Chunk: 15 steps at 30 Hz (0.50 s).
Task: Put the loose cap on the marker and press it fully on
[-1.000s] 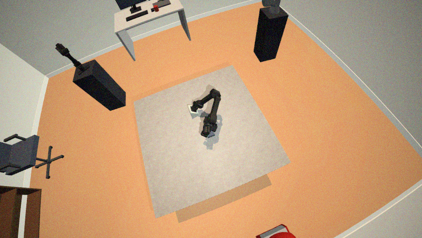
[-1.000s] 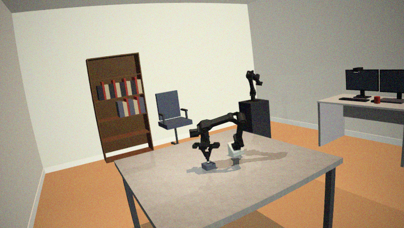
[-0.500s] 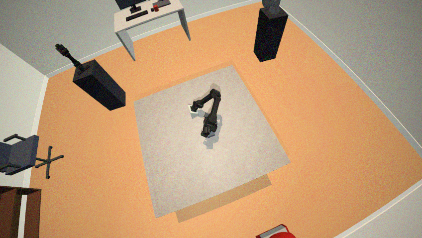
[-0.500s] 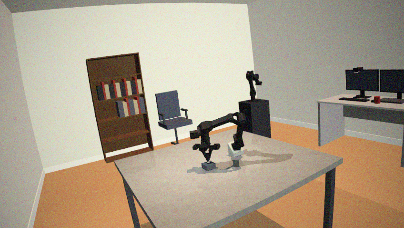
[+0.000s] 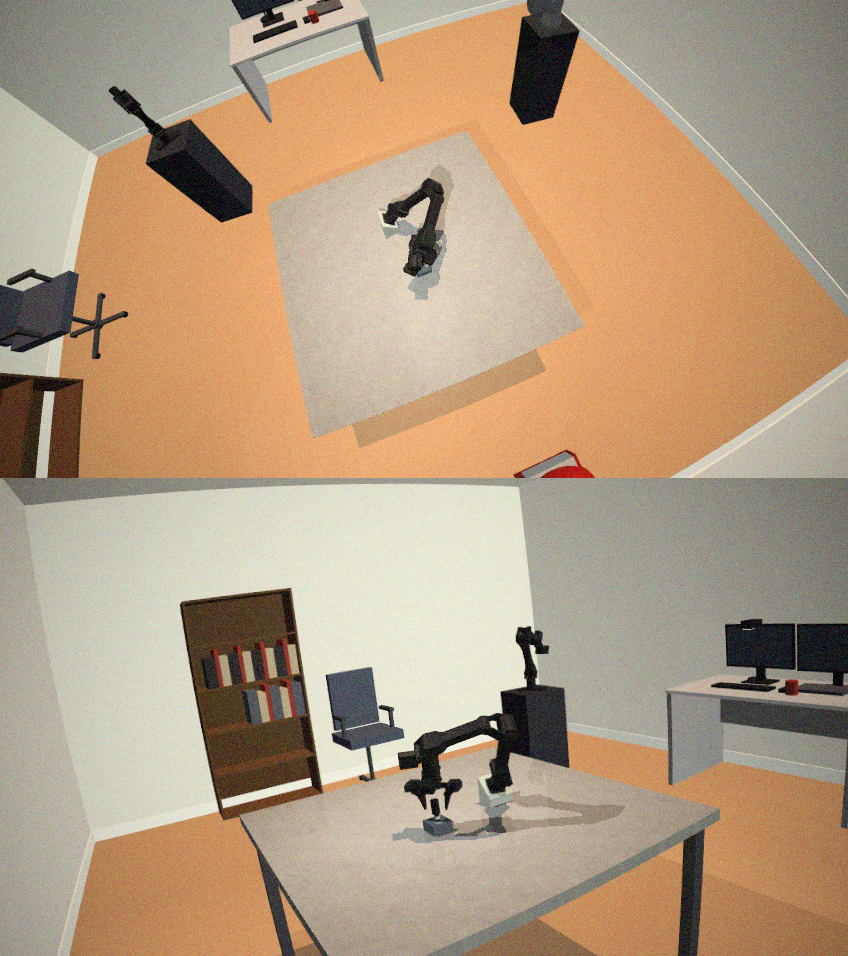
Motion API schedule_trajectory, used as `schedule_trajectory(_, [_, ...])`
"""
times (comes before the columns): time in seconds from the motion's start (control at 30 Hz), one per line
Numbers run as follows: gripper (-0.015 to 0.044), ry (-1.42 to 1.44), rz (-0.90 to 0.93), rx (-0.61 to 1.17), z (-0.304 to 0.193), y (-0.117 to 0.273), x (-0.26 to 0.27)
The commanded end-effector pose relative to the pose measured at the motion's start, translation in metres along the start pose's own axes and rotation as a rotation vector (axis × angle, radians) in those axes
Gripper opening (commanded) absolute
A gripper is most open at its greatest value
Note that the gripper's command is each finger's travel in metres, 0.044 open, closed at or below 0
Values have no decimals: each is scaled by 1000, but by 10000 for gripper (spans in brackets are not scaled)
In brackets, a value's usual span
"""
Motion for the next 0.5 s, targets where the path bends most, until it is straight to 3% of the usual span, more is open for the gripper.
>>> schedule_trajectory(0.0, [440,0,0,0,0,0,0])
schedule_trajectory(0.1, [440,0,-2,1,1,8,-1])
schedule_trajectory(0.27, [440,-1,-2,2,0,67,-1])
schedule_trajectory(0.4, [440,-1,-1,2,0,75,0])
schedule_trajectory(0.47, [387,-61,-1,2,0,74,-1])
Point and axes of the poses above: the point midway between the two fingers, 35 mm back from their tips, its own y axis back along the fingers, its own x axis across the jaws, z = x × y, the point moved 5 cm from there along y, back along the fingers, and after that the axes turned 8 degrees about -y, right-handed, at the moved point
